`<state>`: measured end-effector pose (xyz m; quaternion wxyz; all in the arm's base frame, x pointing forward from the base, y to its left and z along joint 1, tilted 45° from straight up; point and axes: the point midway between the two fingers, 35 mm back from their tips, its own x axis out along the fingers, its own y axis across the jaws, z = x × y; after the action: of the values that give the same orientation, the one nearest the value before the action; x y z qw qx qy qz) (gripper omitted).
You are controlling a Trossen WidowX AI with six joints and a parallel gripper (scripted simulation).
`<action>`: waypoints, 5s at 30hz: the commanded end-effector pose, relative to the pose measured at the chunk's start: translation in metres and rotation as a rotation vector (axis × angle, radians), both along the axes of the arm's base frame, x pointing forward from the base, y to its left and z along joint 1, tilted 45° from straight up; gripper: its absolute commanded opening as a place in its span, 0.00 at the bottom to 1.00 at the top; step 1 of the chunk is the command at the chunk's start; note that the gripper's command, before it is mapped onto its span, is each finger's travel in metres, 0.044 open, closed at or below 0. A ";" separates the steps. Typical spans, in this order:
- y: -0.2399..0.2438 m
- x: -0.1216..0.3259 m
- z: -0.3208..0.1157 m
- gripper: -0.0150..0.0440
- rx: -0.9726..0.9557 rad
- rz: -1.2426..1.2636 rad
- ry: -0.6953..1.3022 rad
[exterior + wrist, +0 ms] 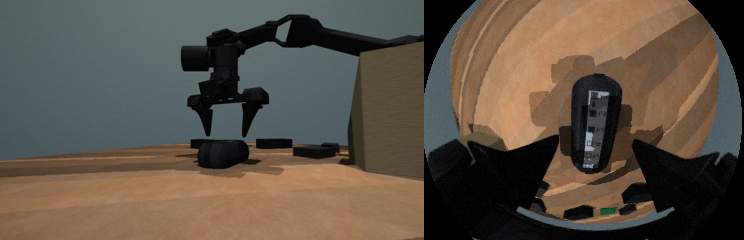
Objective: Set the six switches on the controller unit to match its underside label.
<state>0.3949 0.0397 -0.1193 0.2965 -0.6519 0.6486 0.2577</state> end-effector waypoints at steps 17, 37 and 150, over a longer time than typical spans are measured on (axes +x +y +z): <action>0.015 -0.029 0.024 0.33 0.093 -0.686 -0.995; 0.018 -0.042 0.033 0.25 0.202 -0.937 -1.340; 0.019 0.002 -0.055 0.82 -0.008 -0.013 -0.011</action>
<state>0.3967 0.0571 -0.1787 0.2977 -0.6504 0.6521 0.2513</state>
